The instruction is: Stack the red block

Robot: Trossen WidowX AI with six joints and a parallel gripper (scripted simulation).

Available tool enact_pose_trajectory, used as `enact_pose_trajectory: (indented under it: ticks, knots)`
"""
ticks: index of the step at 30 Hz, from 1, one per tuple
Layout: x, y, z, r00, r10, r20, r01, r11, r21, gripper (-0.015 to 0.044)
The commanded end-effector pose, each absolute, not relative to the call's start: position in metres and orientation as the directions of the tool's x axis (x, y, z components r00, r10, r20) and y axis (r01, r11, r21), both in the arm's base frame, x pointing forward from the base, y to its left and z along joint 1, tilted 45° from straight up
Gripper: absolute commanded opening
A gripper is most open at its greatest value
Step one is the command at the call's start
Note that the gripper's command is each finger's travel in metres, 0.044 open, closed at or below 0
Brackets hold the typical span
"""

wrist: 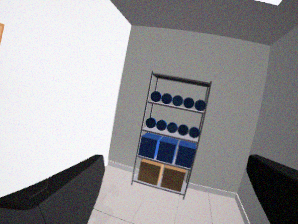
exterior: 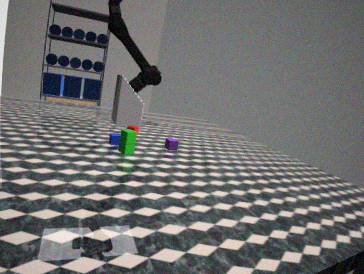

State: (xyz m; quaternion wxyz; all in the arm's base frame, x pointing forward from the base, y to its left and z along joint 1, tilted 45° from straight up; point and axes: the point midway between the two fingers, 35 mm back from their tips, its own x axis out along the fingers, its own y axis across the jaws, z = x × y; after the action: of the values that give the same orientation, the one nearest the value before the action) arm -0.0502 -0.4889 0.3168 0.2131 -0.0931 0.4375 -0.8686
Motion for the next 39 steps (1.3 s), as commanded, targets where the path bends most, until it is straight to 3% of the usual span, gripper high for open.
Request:
enact_pose_trajectory:
  ticks: [1,11,22,30,33,39]
  knots:
    - [-0.052,-0.488,0.32,-0.893,-0.45,-0.022,0.288,-0.532,-0.796,0.0426]
    - [-0.129,-0.415,0.428,-0.934,-0.339,0.112,0.194,-0.745,-0.638,0.044]
    - [-0.182,-0.284,0.533,-0.947,-0.135,0.291,0.001,-0.908,-0.42,0.044]
    - [-0.19,-0.172,0.587,-0.91,0.066,0.408,-0.193,-0.941,-0.278,0.044]
    - [-0.175,-0.135,0.61,-0.861,0.103,0.498,-0.222,-0.957,-0.185,0.044]
    - [-0.156,-0.046,0.626,-0.791,0.292,0.538,-0.369,-0.929,-0.037,0.044]
